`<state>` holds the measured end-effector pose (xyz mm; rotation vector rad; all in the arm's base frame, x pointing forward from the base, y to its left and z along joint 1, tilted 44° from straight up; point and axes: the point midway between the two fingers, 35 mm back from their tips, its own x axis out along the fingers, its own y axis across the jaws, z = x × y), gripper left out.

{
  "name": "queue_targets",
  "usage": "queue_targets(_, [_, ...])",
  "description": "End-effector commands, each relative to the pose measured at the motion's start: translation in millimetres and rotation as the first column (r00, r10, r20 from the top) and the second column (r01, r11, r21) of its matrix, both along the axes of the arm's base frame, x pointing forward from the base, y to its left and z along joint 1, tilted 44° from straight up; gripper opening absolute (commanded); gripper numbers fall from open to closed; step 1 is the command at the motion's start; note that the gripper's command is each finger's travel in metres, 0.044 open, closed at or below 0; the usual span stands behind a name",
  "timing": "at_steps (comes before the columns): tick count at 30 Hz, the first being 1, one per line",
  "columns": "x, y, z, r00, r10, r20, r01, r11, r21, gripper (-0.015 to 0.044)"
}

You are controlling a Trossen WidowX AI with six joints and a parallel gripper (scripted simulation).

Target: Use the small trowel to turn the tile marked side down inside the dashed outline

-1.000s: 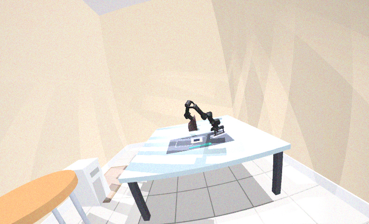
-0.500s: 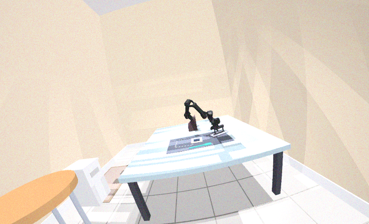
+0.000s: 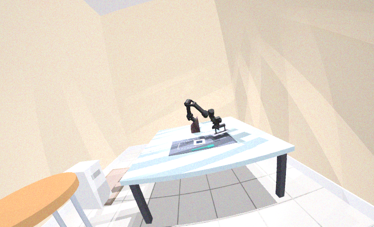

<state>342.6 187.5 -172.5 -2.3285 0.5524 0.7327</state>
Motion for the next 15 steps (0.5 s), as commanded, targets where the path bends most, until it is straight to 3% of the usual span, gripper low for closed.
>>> queue_targets(1, [24.7,-14.5,25.1,0.992,-0.089,0.088,0.084,0.995,0.061,0.0000])
queue_targets(8, [54.5,-55.3,55.4,0.949,-0.246,0.200,0.221,0.966,0.138,0.0000])
queue_targets(15, [55.1,-56.4,56.2,0.947,-0.249,0.203,0.224,0.964,0.140,0.0000])
